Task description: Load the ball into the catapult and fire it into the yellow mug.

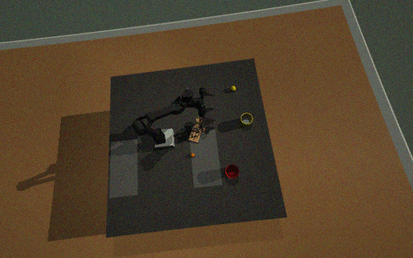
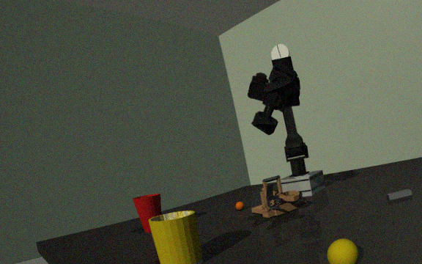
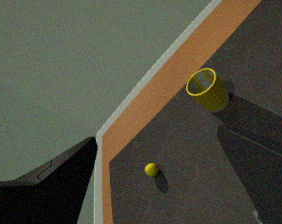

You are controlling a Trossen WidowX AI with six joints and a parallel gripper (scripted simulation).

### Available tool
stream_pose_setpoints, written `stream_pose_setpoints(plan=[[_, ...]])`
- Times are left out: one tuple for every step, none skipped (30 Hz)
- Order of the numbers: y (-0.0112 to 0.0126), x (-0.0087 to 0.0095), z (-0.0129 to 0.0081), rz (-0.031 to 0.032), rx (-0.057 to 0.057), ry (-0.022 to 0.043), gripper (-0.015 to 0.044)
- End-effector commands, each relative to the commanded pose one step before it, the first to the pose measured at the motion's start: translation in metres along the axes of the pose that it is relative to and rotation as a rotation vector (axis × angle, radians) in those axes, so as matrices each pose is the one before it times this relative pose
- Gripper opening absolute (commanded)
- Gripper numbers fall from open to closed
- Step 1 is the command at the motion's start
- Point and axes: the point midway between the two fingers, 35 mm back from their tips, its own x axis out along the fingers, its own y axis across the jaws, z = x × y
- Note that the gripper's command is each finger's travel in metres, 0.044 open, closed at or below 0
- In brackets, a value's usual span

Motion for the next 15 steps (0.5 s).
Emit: stream_pose_setpoints(plan=[[-0.01567, 0.00518, -0.00029, -0.05737, 0.0394, 0.04113, 0.044], [-0.00488, 0.00137, -0.00006, -0.01762, 0.0102, 0.01054, 0.044], [-0.00489, 0.00134, 0.00001, -0.01787, 0.0106, 0.01039, 0.044], [-0.00491, 0.00131, 0.00008, -0.01812, 0.011, 0.01023, 0.044], [-0.00492, 0.00128, 0.00015, -0.01836, 0.0113, 0.01007, 0.044], [-0.00493, 0.00125, 0.00023, -0.01859, 0.0117, 0.0099, 0.044], [-0.00494, 0.00122, 0.0003, -0.01881, 0.012, 0.00973, 0.044], [-0.00495, 0.00119, 0.00037, -0.01903, 0.0124, 0.00955, 0.044], [-0.00495, 0.00116, 0.00044, -0.01924, 0.0127, 0.00937, 0.044], [-0.00495, 0.00112, 0.00051, -0.01944, 0.0131, 0.00919, 0.044], [-0.00528, 0.00109, 0.00079, -0.02037, 0.0106, 0.00822, 0.044], [-0.00516, 0.00104, 0.00082, -0.02007, 0.0107, 0.00792, 0.044], [-0.00516, 0.00101, 0.00087, -0.0202, 0.0111, 0.00779, 0.044], [-0.00515, 0.00099, 0.00092, -0.02034, 0.0114, 0.00766, 0.044], [-0.00514, 0.00096, 0.00097, -0.02046, 0.0117, 0.00754, 0.044]])
